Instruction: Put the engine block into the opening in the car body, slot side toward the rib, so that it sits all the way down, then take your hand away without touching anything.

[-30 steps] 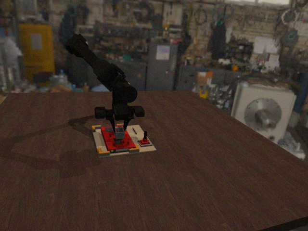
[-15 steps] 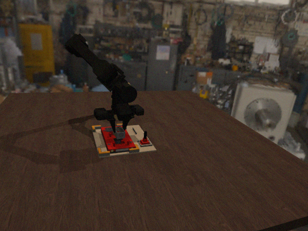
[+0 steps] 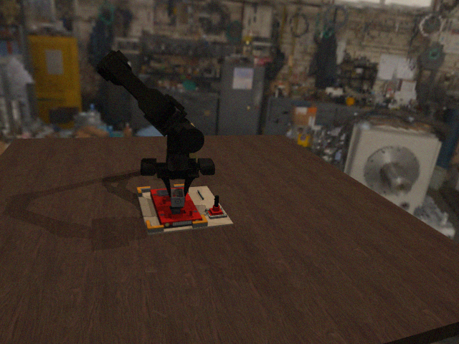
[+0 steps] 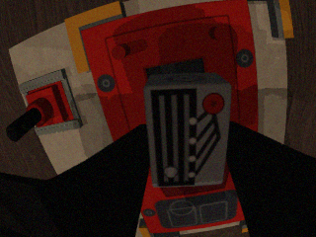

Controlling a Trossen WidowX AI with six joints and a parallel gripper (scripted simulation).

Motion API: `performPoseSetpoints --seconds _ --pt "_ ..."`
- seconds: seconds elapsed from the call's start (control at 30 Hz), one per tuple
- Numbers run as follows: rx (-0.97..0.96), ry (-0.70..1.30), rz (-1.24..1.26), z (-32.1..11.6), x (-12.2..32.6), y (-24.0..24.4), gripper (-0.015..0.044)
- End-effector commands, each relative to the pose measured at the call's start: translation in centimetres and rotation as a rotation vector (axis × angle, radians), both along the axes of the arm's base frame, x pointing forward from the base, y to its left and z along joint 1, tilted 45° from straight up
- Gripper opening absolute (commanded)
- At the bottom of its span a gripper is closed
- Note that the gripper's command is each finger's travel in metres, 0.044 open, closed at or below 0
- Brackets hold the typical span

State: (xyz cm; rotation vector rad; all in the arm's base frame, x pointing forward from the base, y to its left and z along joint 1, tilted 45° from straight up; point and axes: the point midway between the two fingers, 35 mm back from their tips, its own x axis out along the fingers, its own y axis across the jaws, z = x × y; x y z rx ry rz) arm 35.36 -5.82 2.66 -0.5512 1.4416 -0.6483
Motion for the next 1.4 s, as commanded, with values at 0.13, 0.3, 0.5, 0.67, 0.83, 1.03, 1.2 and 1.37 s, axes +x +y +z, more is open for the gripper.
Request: performPoseSetpoints --seconds 0.13,0.3,0.5,0.67,0.83,1.03,1.2,1.37 --pt "-0.007 0.098 0.103 0.10 0.04 -0.03 0.0159" --pt "-0.010 0.211 0.218 0.10 0.03 -0.03 0.0159" --pt "-0.010 0.216 0.223 0.10 0.03 -0.03 0.0159" --pt "-0.008 0.135 0.140 0.10 0.03 -0.03 0.0159" --pt "-0.006 0.037 0.041 0.09 0.05 -0.03 0.0159" --pt "-0.005 0.007 0.010 -0.03 0.07 -0.11 0.0159" --pt "-0.007 0.075 0.079 -0.06 0.07 -0.15 0.0159" --pt "-0.010 0.183 0.189 -0.12 0.06 -0.20 0.0159"
